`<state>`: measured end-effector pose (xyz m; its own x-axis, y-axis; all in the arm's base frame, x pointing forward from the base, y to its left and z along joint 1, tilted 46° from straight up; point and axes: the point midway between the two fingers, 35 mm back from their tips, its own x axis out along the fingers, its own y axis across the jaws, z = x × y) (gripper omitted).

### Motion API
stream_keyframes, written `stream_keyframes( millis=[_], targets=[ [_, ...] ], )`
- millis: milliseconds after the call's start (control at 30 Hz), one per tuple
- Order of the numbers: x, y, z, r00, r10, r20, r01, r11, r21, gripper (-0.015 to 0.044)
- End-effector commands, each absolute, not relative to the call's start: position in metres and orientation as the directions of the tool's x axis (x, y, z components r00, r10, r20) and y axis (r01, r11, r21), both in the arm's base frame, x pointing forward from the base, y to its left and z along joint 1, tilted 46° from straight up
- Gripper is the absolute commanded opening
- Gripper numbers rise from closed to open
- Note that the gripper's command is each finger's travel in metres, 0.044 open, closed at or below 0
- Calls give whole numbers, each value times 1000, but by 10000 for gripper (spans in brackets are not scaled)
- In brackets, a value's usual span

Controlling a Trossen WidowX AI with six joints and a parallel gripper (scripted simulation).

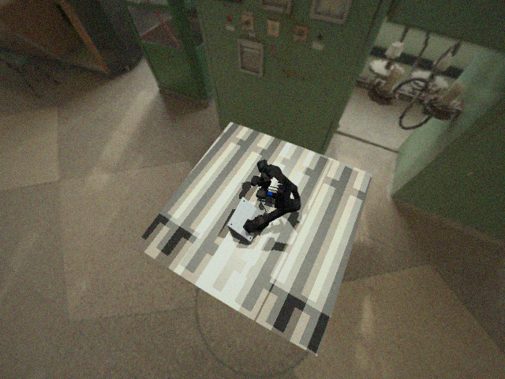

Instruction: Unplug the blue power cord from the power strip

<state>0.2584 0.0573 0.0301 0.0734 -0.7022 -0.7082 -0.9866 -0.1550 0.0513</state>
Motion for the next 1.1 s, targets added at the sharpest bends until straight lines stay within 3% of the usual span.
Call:
stream_keyframes(
  millis=[0,867,967,1067],
  targets=[
    [258,52,35,72,-705,-706,-986,-155,54,160],
    [260,33,37,72,-706,-704,-986,-155,54,160],
    [262,35,38,74,-703,-707,-987,-153,49,81],
    [262,35,38,74,-703,-707,-987,-153,49,61]
  ],
)
